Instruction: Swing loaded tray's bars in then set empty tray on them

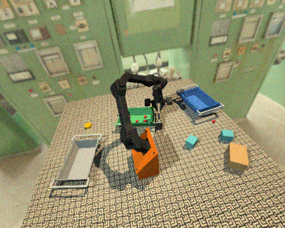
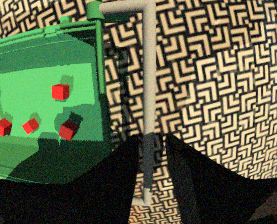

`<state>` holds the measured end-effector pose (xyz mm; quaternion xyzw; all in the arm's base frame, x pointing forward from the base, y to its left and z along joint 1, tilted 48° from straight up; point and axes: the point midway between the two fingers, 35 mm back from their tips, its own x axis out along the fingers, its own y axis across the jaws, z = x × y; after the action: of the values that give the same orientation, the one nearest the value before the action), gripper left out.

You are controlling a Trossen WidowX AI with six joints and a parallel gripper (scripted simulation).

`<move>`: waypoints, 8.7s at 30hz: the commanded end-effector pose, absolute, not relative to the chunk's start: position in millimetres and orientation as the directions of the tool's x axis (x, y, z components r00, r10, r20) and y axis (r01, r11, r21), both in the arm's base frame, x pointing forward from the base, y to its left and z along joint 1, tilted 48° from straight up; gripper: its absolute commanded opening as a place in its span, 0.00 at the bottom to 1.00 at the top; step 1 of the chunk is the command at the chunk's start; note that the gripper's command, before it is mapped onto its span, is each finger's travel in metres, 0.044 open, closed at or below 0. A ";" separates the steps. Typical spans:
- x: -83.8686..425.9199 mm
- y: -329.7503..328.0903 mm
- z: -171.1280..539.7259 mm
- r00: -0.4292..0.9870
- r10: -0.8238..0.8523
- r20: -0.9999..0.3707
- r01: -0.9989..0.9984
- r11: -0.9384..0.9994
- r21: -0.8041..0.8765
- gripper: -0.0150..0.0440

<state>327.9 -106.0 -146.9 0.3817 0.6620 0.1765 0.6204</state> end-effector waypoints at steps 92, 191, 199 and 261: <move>345.0 -62.6 -92.3 0.053 0.740 -0.671 0.301 0.629 0.717 0.25; 110.0 214.7 210.2 0.060 0.742 -0.668 -0.288 -0.628 -0.723 1.00; 102.1 215.5 210.7 0.052 0.754 -0.655 -0.234 -0.629 -0.742 1.00; 107.5 278.8 155.7 0.045 0.756 -0.653 -0.248 -0.625 -0.740 0.38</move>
<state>107.2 279.9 157.3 0.6134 0.2121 -0.6589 -0.3802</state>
